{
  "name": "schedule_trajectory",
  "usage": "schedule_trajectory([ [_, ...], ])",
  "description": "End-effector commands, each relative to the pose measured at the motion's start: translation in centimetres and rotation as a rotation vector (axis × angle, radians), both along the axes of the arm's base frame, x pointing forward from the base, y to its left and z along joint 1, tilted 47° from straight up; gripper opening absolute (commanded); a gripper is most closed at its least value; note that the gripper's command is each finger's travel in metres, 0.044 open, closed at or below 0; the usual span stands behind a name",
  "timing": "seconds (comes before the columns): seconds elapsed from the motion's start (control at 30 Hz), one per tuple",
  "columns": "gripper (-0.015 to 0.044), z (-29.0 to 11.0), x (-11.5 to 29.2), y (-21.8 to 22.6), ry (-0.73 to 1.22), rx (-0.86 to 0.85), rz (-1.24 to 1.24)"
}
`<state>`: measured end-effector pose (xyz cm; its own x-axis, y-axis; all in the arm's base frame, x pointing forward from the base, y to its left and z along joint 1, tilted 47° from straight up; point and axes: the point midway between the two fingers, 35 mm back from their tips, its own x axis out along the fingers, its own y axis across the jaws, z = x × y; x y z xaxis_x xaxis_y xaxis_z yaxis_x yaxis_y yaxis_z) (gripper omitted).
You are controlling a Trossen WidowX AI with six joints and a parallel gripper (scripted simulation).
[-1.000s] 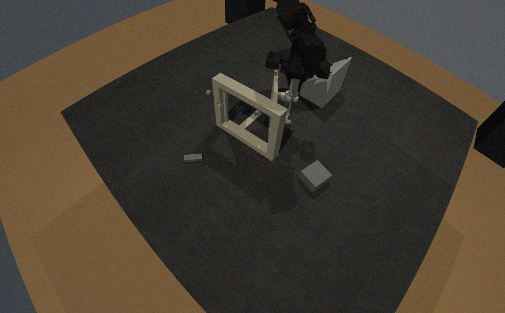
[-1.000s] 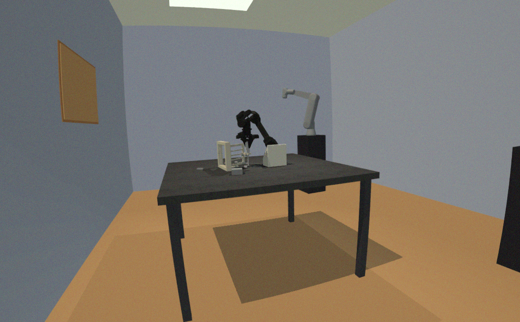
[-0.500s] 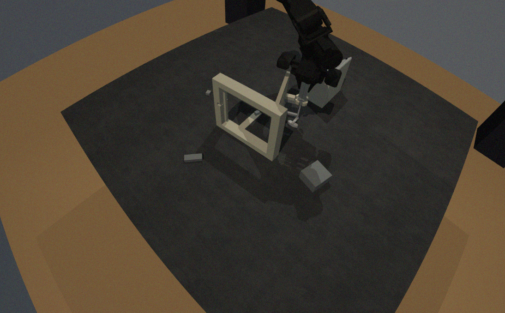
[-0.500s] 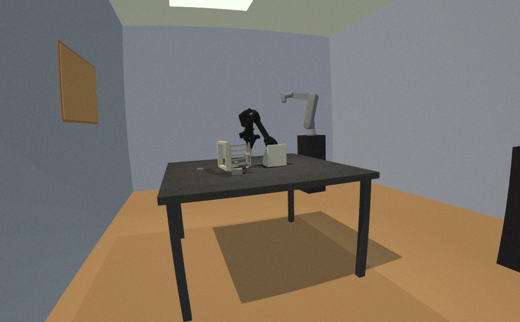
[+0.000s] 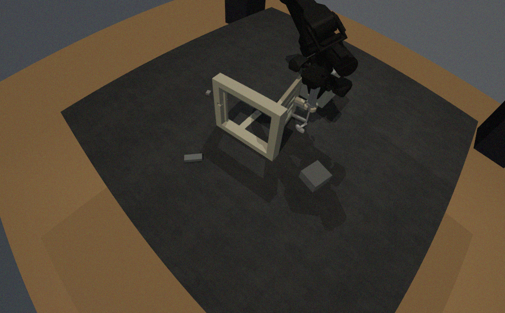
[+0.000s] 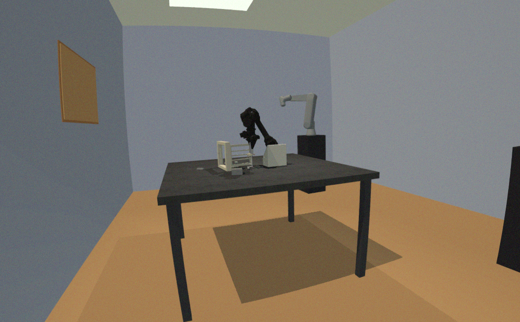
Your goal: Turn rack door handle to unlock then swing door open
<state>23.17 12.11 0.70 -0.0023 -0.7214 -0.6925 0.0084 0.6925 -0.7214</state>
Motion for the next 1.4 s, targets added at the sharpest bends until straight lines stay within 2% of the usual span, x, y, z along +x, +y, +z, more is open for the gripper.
schedule_trajectory([
  [0.0,0.0026,-0.8,0.3,0.8,-0.066,0.006,-0.07],
  [0.73,0.0026,-1.3,0.5,1.3,-0.095,0.007,-0.098],
  [1.07,0.0288,-1.3,0.5,1.3,-0.095,0.007,-0.098],
  [1.37,0.0298,-0.7,0.5,1.9,-0.092,0.007,-0.094],
])
